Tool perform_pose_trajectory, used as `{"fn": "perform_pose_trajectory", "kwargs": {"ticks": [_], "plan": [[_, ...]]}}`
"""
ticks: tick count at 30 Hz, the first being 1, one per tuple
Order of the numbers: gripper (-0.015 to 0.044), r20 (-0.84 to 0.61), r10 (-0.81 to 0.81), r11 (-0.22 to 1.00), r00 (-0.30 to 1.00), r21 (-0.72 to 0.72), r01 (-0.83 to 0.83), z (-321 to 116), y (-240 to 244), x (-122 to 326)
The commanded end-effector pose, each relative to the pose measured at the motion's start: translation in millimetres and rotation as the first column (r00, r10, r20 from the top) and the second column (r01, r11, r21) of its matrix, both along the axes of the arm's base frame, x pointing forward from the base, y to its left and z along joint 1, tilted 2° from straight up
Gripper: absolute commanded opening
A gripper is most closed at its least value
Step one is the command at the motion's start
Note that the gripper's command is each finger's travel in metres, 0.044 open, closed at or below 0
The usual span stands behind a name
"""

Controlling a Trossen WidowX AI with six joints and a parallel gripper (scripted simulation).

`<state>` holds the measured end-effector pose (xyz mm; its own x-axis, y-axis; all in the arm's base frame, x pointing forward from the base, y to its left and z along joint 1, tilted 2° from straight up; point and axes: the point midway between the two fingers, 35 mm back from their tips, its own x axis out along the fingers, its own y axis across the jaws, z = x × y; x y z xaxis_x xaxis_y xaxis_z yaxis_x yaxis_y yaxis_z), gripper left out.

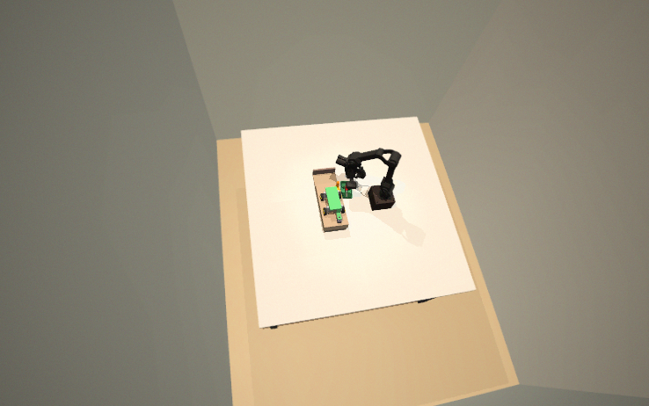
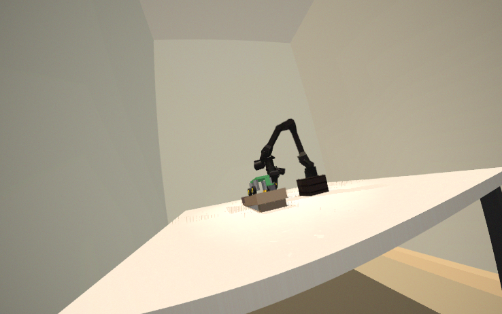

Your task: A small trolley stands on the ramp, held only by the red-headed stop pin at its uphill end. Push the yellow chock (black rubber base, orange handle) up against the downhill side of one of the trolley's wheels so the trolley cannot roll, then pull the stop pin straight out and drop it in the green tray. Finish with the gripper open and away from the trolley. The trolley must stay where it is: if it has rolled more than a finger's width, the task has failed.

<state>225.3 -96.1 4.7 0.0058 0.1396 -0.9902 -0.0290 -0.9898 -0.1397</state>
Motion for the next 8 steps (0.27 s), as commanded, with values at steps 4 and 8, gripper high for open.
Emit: {"fn": "perform_pose_trajectory", "kwargs": {"ticks": [4,8], "plan": [[0.044,0.006,-0.001,1.0,1.0,-0.004,0.001,25.4,-0.2,1.5],[0.044,0.006,-0.001,1.0,1.0,-0.004,0.001,37.9,-0.3,2.4]]}}
